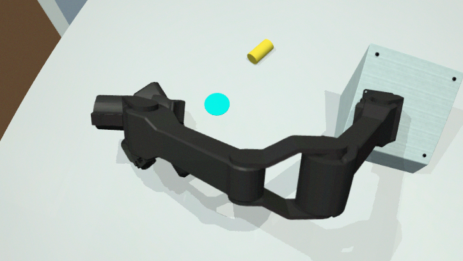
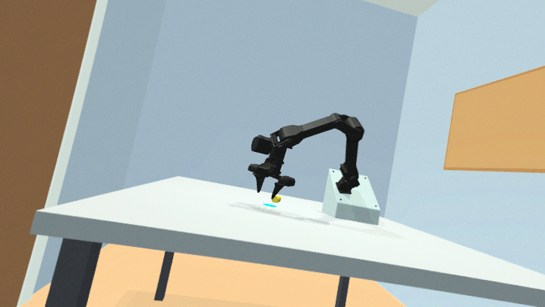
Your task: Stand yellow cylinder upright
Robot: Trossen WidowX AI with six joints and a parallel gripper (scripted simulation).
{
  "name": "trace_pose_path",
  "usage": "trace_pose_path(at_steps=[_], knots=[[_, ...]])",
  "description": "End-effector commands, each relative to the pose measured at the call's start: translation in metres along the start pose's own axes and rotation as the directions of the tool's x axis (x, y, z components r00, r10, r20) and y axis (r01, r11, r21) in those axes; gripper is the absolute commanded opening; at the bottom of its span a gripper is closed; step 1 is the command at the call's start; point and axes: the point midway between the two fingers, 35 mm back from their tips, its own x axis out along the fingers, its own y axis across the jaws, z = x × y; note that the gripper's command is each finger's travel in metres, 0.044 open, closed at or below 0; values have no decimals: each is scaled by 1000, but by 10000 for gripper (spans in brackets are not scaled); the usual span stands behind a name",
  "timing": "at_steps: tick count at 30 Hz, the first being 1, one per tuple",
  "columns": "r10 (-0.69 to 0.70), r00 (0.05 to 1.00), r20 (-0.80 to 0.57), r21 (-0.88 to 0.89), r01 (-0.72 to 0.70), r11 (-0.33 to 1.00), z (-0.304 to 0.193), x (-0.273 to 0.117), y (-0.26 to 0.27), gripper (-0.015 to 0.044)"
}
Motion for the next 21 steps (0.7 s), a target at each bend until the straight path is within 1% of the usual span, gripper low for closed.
trace_pose_path(at_steps=[1, 10, 21], knots=[[4, 1000, -13, -4, -4, 1000, -21, -2, -21, 309], [13, 999, -33, -26, -14, 1000, -67, -8, -57, 309], [42, 998, -43, -69, -45, 997, -125, -16, -87, 309]])
